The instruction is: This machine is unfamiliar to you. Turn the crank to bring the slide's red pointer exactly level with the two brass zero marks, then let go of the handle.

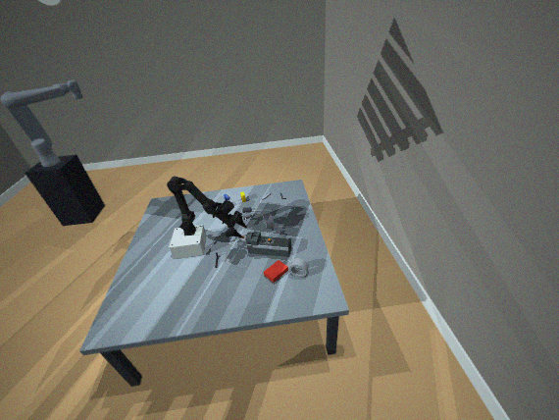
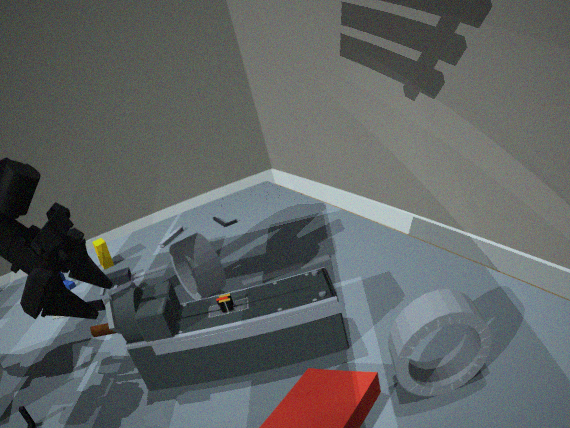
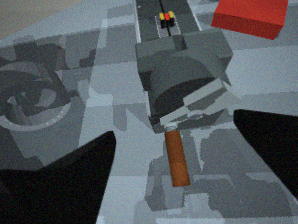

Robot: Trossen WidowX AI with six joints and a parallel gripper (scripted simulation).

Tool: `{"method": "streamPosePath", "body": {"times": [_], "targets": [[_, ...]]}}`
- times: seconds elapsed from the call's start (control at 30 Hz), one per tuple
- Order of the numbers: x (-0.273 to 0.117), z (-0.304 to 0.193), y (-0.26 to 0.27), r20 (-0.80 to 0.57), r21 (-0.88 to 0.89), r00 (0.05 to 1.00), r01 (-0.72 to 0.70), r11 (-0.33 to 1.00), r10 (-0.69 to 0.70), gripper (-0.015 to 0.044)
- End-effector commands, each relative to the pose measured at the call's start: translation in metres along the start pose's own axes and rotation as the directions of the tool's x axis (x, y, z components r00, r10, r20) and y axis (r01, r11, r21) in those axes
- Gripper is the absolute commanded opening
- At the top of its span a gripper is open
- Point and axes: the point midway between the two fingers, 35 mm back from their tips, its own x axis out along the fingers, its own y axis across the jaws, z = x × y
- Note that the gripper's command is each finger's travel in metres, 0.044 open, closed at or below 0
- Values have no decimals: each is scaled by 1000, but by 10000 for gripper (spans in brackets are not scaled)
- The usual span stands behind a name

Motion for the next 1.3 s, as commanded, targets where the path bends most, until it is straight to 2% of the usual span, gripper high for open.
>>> {"method": "streamPosePath", "body": {"times": [0.0,1.27], "targets": [[5,-6,-1,7,4,1000,3,1000,-3,440],[47,-49,-1,6,4,1000,3,1000,-3,440]]}}
